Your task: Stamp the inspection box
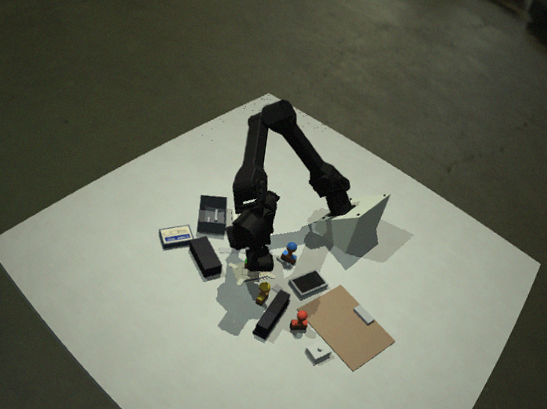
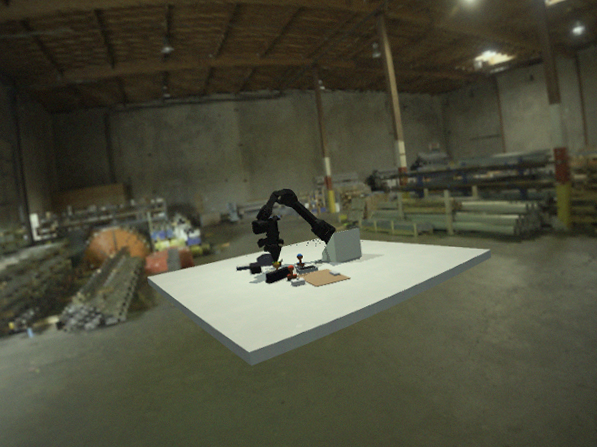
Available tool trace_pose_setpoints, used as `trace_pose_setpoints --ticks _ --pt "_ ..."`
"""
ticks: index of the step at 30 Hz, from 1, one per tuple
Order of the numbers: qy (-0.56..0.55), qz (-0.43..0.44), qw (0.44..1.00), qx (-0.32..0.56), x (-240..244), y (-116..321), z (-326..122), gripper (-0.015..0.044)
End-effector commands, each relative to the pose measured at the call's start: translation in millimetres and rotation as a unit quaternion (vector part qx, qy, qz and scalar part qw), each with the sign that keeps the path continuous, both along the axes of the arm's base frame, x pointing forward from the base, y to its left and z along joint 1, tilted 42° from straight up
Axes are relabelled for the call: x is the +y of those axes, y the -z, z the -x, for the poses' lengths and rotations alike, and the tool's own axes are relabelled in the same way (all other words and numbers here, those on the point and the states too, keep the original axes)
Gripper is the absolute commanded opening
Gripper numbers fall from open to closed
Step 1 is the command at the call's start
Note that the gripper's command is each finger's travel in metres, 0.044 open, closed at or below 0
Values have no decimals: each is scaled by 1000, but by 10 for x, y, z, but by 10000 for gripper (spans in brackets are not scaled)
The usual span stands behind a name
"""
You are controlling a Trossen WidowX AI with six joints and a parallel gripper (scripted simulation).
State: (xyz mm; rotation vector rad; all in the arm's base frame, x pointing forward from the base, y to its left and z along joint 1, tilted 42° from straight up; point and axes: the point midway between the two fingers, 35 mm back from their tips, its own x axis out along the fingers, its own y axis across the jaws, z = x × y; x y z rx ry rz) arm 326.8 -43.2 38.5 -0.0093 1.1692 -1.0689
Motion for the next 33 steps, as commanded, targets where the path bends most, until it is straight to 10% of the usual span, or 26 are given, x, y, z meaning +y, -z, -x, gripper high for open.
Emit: trace_pose_setpoints --ticks 1,33 --pt "1 -2 1000 -4 57 -58 -22 0" --pt "1 -3 1000 -4 175 -496 147 0"
